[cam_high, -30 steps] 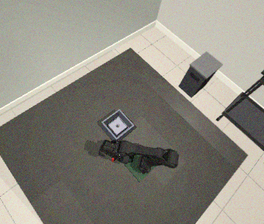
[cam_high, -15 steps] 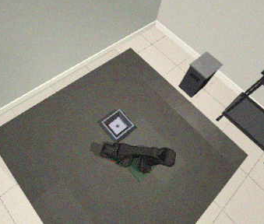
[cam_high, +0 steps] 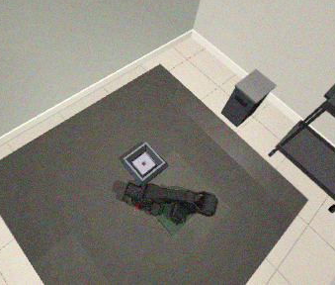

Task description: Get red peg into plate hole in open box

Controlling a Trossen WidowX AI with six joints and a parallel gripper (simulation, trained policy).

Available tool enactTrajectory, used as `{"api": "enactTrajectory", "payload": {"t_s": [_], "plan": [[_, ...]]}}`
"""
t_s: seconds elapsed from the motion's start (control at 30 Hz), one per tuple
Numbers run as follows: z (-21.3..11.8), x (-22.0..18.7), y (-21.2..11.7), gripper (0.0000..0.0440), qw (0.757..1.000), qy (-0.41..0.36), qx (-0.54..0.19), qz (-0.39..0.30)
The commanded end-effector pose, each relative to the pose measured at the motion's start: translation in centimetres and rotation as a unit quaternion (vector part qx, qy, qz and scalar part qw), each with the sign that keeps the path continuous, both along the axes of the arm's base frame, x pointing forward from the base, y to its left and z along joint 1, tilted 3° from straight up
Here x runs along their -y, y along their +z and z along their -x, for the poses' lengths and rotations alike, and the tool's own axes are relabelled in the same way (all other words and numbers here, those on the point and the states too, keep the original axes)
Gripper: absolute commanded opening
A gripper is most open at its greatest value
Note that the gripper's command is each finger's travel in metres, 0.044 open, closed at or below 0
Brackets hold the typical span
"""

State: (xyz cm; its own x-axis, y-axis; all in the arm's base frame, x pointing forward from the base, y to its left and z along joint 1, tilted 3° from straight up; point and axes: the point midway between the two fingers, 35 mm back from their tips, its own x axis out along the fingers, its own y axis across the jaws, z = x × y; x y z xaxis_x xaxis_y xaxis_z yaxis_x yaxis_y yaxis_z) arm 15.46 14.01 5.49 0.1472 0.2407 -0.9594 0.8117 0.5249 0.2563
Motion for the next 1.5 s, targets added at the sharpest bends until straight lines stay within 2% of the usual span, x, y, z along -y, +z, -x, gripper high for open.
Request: {"api": "enactTrajectory", "payload": {"t_s": [0.0,0.33,0.7,1.07,1.47], "plan": [[-0.9,0.2,1.3,0.0001,1.000,0.007,0.026,0.004],[-3.1,1.6,5.5,0.0000,0.995,0.026,0.086,0.030],[-6.3,4.1,9.8,0.0000,0.989,0.012,0.135,0.062],[-9.6,7.6,11.1,0.0000,0.984,-0.027,0.152,0.092],[-12.2,10.9,10.7,0.0000,0.980,-0.064,0.151,0.113]]}}
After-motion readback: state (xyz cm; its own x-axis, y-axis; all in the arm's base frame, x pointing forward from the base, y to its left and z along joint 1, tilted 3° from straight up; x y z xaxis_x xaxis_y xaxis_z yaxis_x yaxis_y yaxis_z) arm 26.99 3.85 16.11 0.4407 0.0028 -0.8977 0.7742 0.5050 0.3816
